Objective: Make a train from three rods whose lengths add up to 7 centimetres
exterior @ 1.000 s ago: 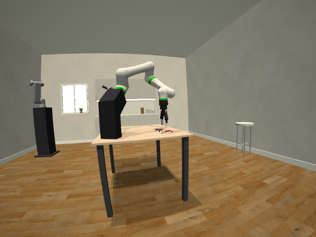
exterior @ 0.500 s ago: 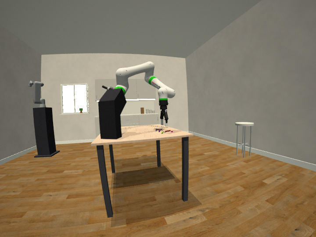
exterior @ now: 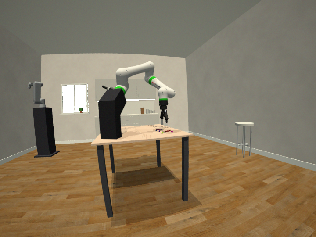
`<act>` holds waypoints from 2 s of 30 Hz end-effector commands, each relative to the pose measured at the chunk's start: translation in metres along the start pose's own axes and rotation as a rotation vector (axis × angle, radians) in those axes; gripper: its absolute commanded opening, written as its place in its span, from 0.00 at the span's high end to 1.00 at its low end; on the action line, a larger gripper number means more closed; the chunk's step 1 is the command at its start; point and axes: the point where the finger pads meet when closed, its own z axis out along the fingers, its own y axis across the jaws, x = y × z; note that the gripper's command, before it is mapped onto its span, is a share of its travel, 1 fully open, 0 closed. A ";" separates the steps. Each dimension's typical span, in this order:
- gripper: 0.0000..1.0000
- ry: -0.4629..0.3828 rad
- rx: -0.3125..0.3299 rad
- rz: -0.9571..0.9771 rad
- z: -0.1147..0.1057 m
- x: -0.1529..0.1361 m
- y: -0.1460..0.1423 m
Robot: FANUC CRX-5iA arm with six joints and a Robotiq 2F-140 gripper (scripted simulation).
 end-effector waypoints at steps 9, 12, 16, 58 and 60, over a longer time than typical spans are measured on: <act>0.00 0.000 0.000 0.000 0.000 0.000 0.000; 0.00 0.000 0.000 0.000 0.000 0.000 0.000; 0.00 0.000 0.000 0.000 0.000 0.000 0.000; 0.00 -0.001 -0.003 1.112 0.001 -0.001 0.019; 0.00 -0.001 -0.003 1.173 0.001 -0.001 0.020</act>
